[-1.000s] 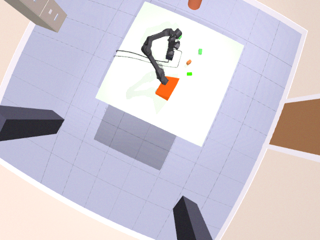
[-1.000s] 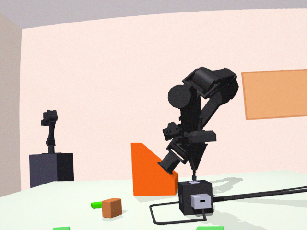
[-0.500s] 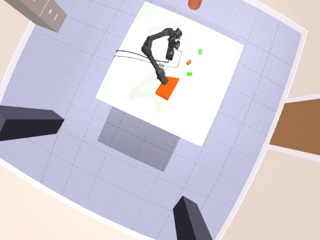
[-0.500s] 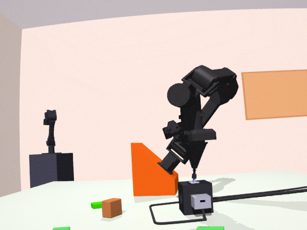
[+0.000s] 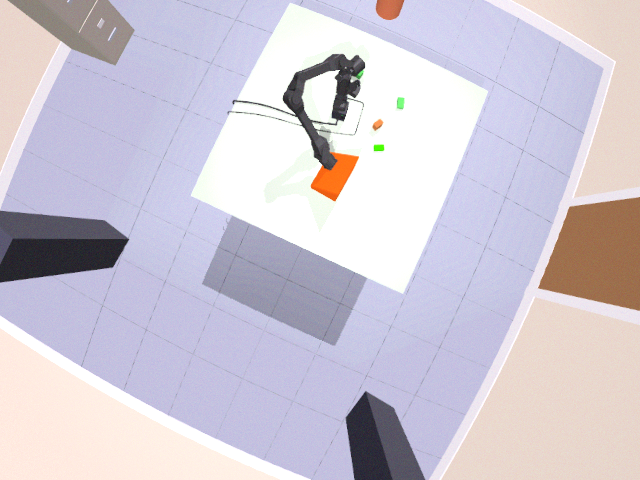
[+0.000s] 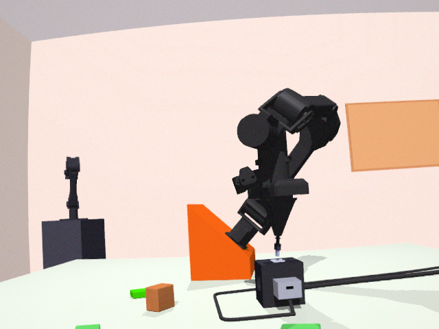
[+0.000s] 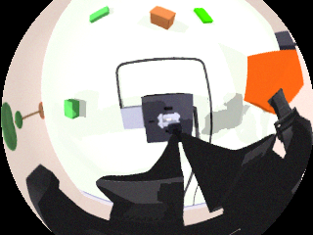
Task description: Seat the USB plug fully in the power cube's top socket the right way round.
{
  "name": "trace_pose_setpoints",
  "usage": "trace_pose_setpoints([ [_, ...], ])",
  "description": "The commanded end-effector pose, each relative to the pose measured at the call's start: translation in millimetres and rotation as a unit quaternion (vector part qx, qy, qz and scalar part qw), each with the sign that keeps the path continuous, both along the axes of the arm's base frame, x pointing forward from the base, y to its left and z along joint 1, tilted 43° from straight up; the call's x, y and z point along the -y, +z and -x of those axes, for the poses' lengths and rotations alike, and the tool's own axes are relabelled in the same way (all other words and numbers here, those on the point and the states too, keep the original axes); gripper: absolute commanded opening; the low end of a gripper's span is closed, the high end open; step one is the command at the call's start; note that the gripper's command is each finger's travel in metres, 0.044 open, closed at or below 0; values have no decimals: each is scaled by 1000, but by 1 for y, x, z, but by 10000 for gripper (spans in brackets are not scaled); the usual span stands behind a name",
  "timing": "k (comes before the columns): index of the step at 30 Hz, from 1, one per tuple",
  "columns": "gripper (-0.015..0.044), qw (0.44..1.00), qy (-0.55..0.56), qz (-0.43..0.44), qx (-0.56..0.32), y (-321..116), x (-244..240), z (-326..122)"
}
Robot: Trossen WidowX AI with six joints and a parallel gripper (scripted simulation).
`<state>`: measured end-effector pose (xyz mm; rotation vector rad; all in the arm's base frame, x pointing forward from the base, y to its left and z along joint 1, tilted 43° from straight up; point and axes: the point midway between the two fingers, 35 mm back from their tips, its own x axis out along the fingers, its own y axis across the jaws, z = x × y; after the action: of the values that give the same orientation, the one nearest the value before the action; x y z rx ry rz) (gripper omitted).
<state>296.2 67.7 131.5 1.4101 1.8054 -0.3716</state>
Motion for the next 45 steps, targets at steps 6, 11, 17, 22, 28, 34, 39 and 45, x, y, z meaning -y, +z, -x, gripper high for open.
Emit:
trace_pose_setpoints([
  [6,0,1000,0,2,3,5,5,-2],
  [11,0,1000,0,2,3,7,8,-2],
  [17,0,1000,0,2,3,10,10,-2],
  [22,0,1000,2,1,4,10,10,-2],
  [28,0,999,40,-3,37,10,9,-1],
  [34,0,991,100,-8,93,10,9,-1],
  [39,0,979,147,-12,137,9,9,-1],
  [45,0,961,203,-17,188,9,9,-1],
])
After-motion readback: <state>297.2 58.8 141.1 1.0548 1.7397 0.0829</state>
